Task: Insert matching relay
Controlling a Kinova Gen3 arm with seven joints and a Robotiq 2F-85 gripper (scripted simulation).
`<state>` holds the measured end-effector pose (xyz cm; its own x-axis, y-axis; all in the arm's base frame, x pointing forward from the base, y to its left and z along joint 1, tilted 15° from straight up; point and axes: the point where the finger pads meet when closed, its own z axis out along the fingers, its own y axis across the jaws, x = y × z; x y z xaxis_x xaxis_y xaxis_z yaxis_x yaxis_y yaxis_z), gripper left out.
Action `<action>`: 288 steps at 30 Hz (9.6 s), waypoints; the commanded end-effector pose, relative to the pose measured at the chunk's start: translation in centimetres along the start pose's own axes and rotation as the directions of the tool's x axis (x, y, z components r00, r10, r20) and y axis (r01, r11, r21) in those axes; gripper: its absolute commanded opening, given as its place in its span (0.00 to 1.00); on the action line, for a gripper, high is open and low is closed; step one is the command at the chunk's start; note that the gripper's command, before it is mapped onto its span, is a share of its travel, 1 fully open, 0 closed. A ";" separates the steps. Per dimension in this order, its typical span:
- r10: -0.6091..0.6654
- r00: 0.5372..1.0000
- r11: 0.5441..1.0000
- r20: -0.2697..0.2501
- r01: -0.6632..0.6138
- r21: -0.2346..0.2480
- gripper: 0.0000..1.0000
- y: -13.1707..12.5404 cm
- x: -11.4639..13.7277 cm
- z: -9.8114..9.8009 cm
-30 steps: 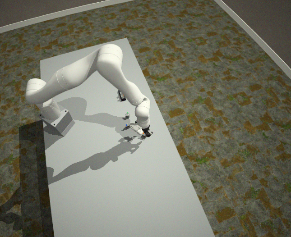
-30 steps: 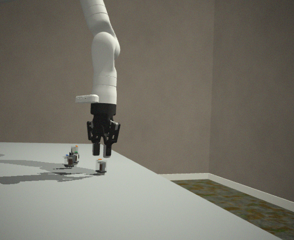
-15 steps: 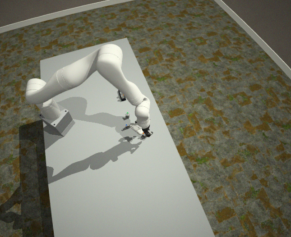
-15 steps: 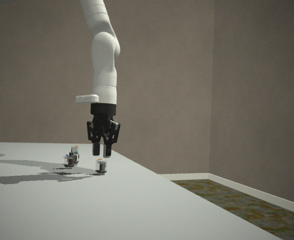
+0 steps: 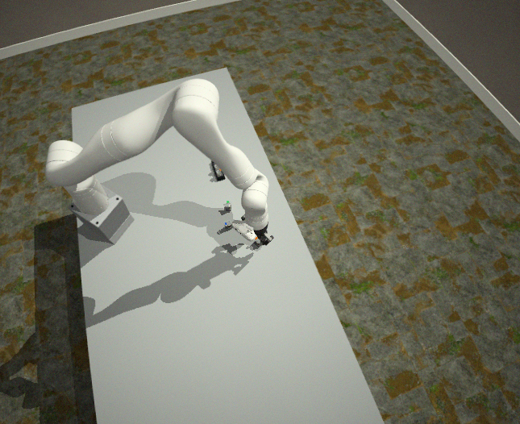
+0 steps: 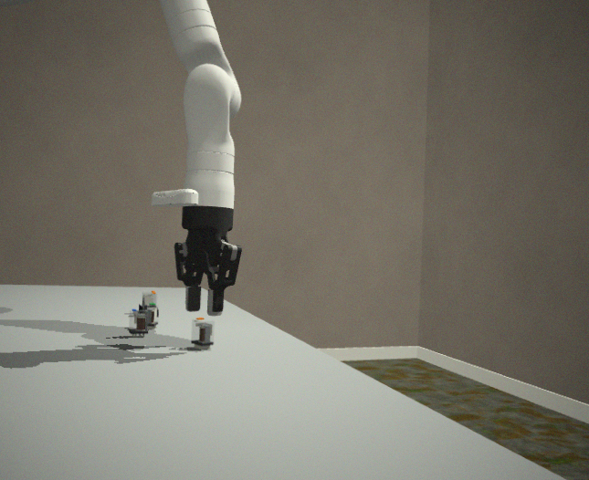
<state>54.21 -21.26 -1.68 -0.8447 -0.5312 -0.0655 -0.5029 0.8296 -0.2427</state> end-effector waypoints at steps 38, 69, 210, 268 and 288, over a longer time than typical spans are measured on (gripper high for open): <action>0.000 1.000 1.000 0.001 0.000 0.001 0.53 -0.1 -0.1 -0.1; 0.000 1.000 1.000 0.001 0.000 0.001 0.53 -0.1 -0.1 1.6; 0.000 1.000 1.000 0.001 0.000 0.001 0.00 -0.1 -0.1 3.8; 0.000 1.000 1.000 0.002 0.000 -0.008 0.00 2.4 -2.0 -4.4; -0.001 1.000 0.999 -0.004 0.000 -0.036 0.00 15.3 -9.5 -3.5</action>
<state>53.86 -4.73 -1.11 -0.8609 -0.5043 -0.0678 -0.4823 0.8513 -0.2066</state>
